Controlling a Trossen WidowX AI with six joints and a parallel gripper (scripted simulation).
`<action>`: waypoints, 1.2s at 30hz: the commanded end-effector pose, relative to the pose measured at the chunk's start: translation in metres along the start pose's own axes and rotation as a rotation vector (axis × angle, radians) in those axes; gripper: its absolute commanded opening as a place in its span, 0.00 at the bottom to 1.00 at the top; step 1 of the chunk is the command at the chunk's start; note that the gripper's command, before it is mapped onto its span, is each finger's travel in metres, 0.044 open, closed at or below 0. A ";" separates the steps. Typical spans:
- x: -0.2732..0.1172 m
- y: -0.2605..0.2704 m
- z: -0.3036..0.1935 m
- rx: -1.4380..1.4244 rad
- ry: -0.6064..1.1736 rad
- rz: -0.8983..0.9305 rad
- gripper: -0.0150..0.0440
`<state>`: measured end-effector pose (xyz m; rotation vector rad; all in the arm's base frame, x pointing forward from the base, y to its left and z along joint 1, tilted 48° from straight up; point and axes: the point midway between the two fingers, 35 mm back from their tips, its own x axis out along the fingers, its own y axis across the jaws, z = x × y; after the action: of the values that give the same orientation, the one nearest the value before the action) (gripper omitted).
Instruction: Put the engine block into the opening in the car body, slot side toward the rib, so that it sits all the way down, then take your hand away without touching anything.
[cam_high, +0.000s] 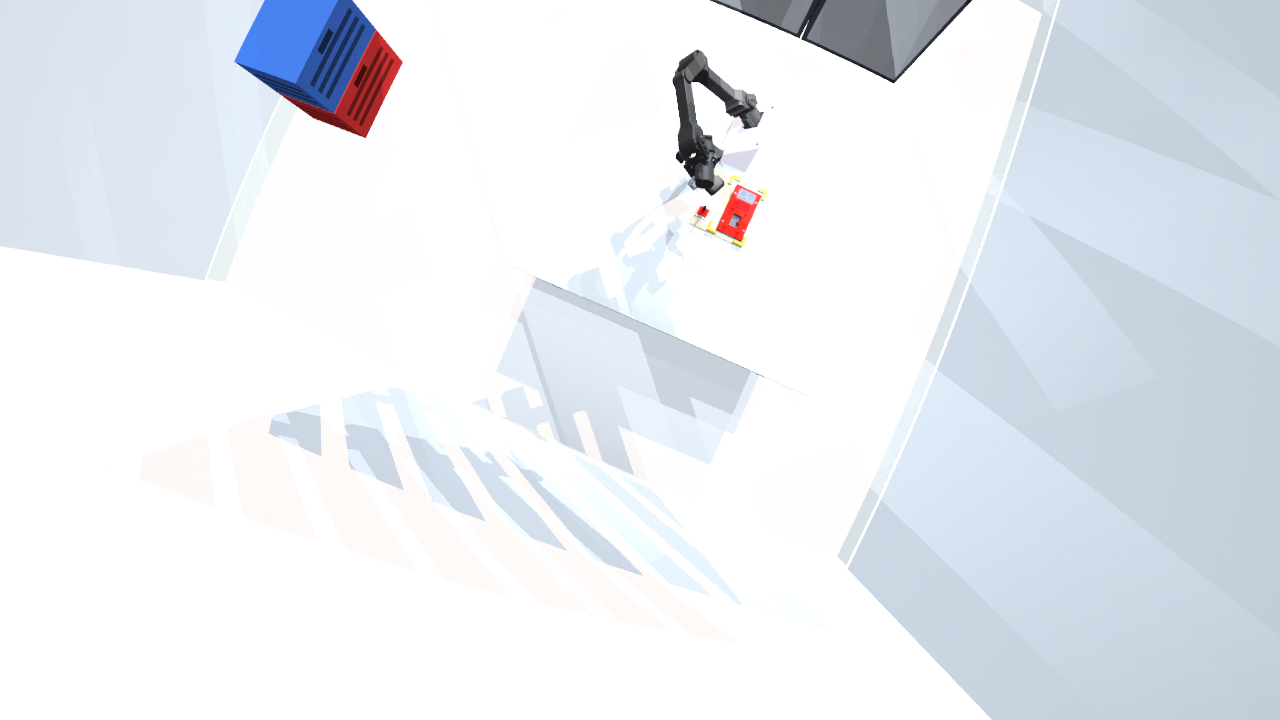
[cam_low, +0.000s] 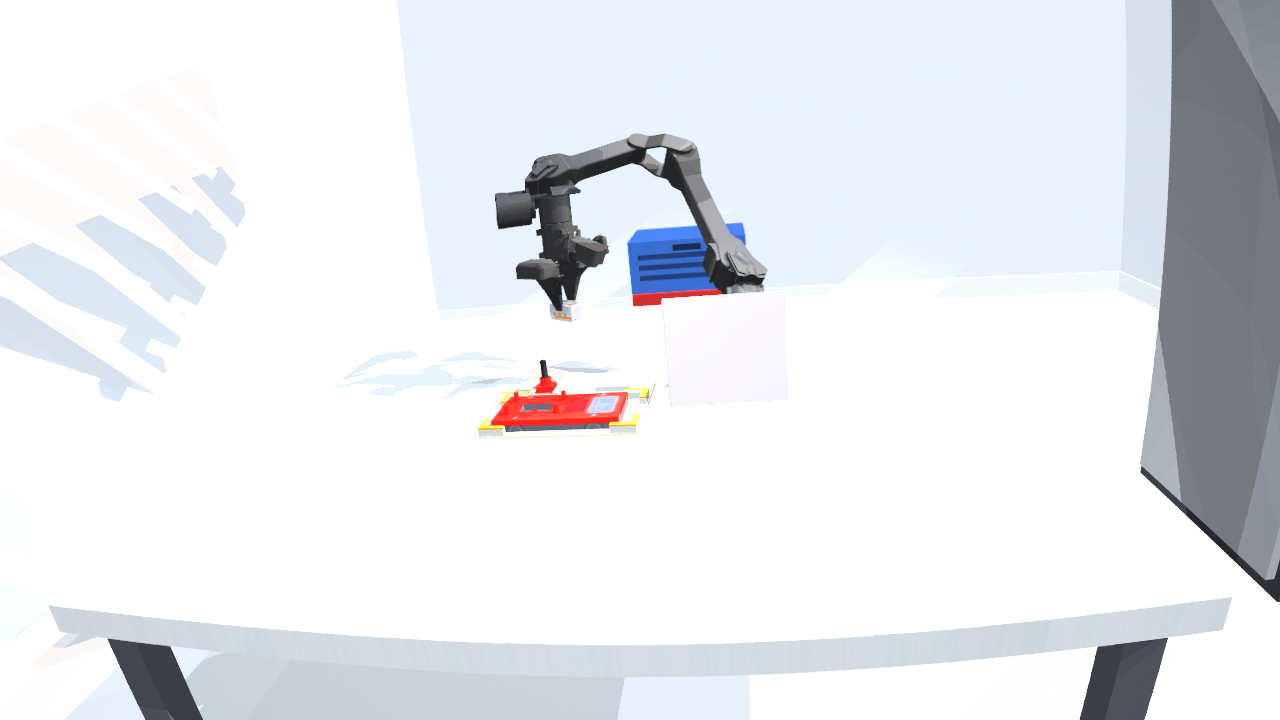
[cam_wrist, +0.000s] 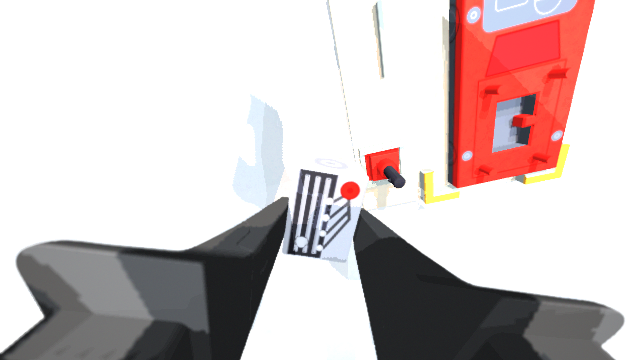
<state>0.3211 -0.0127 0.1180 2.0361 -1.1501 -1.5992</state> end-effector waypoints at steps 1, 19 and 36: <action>0.003 -0.012 0.000 0.142 -0.004 -0.002 0.25; 0.015 -0.054 0.005 0.722 -0.006 -0.004 0.25; 0.028 -0.092 0.014 1.270 -0.008 -0.004 0.25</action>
<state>0.3454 0.0241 0.0429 2.5829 -2.4345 -0.9462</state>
